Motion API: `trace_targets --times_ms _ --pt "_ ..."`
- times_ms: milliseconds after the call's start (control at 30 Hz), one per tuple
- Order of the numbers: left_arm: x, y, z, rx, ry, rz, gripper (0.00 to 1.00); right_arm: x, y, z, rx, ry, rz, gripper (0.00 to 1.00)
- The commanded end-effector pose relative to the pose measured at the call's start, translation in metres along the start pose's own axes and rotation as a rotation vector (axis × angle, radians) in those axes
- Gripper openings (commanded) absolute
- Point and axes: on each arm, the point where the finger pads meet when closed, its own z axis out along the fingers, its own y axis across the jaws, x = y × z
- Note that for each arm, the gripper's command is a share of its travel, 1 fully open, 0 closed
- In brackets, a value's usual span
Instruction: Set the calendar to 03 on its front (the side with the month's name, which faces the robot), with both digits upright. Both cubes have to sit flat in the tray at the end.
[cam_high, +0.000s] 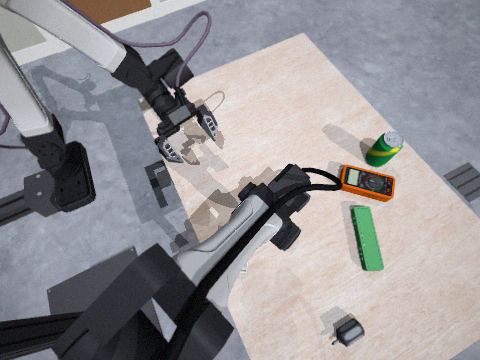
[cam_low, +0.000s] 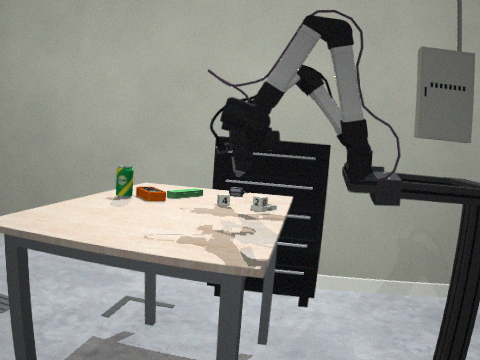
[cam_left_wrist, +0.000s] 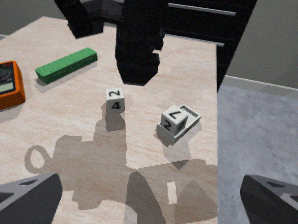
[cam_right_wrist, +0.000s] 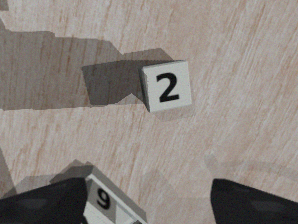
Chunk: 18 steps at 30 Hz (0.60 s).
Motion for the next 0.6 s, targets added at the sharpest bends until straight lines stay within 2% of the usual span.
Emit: trace_targets --times_ms 0,100,333,567 --pt "-0.014 0.026 -0.003 -0.084 -0.035 0.003 1.0 -0.015 -0.007 0.007 0.017 0.025 0.303 0.65" --pt "-0.014 0.028 -0.003 -0.093 -0.034 0.0 1.0 -0.015 -0.007 0.01 0.012 0.037 0.354 0.65" --pt "-0.016 0.037 -0.004 -0.126 -0.034 -0.012 1.0 -0.015 -0.006 0.031 -0.029 0.144 0.74 0.65" --pt "-0.016 0.041 -0.005 -0.144 -0.028 -0.019 1.0 -0.018 -0.01 0.05 -0.015 0.216 1.092 0.65"
